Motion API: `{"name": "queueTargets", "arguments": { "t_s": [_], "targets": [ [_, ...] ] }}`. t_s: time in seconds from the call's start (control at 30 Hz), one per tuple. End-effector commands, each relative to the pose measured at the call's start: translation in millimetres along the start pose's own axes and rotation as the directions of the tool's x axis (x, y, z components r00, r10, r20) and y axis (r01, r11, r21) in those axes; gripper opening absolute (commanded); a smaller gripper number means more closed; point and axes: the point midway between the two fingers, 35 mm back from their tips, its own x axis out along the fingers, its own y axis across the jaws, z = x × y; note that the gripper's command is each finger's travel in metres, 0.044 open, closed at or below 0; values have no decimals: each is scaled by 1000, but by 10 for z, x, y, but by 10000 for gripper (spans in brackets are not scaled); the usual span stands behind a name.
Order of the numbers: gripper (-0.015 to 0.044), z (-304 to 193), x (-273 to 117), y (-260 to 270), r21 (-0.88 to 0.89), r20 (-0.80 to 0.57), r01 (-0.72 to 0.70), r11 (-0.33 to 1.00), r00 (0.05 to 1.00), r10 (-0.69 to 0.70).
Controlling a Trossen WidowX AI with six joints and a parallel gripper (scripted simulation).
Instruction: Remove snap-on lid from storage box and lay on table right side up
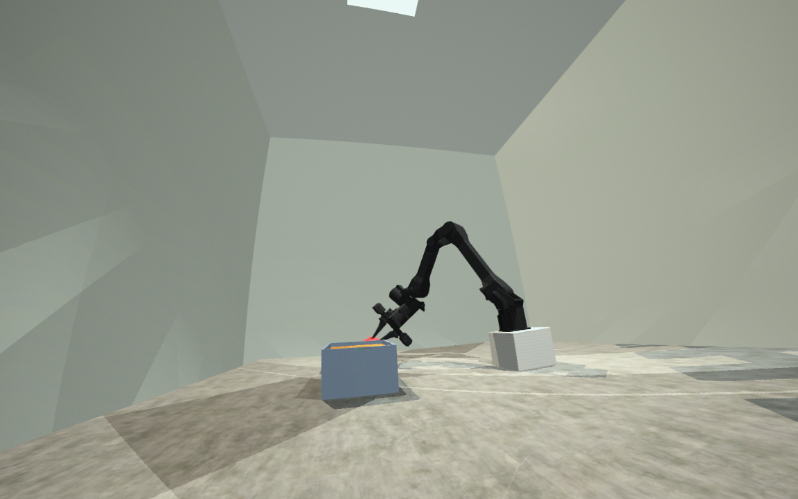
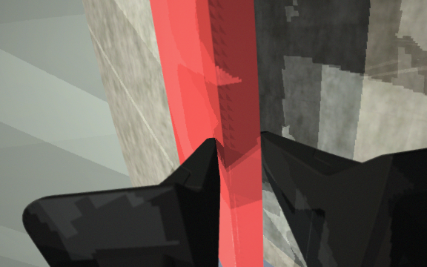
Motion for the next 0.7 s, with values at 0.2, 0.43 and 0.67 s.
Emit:
{"name": "queueTargets", "arguments": {
  "t_s": [0.2,0.43,0.67],
  "targets": [
    [0,-21,86,-125,11,-4,15,1000,1000,-15],
    [26,-6,70,-85,6,-3,8,1000,1000,-8],
    [210,-4,68,-77,11,-4,15,1000,1000,-15]
  ]
}}
